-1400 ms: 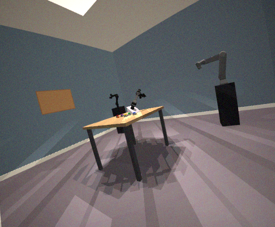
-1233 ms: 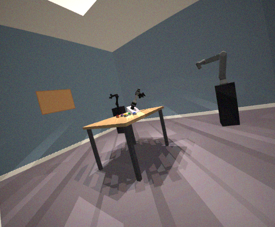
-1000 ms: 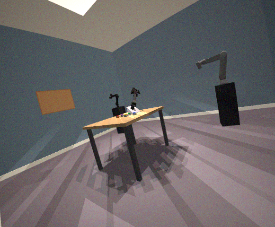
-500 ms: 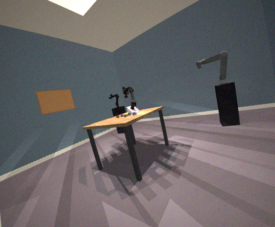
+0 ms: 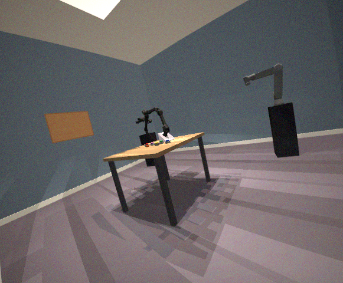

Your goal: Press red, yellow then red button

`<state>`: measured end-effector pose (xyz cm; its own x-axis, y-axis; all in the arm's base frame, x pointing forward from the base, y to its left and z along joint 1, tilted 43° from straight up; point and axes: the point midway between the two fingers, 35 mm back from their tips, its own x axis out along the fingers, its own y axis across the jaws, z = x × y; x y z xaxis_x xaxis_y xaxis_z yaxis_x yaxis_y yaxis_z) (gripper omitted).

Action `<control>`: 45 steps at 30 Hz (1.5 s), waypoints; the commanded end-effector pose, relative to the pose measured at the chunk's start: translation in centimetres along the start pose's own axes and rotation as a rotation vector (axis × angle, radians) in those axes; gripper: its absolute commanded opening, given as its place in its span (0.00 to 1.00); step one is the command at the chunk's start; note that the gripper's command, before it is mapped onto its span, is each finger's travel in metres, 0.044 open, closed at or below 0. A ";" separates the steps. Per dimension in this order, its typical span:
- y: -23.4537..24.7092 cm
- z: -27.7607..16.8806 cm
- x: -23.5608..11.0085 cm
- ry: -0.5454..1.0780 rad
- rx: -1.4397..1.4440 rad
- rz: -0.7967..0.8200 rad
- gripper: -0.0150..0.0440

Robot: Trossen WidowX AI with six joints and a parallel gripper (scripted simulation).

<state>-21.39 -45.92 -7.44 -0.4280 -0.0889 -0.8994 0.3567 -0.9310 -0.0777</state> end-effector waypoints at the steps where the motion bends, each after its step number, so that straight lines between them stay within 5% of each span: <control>1: 2.2 -6.9 -2.2 0.148 -0.382 0.060 0.93; 14: 2.3 -25.7 -11.2 0.527 -1.450 0.359 0.93; 29: -7.5 -41.5 -23.0 0.969 -2.414 0.967 0.93; 38: -7.8 -41.7 -23.2 0.977 -2.427 0.983 0.93; 45: -10.7 -46.1 -20.0 0.979 -2.427 0.985 0.62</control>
<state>21.42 -20.00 -6.76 0.2095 0.6265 -0.7507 0.0985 0.7503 0.6537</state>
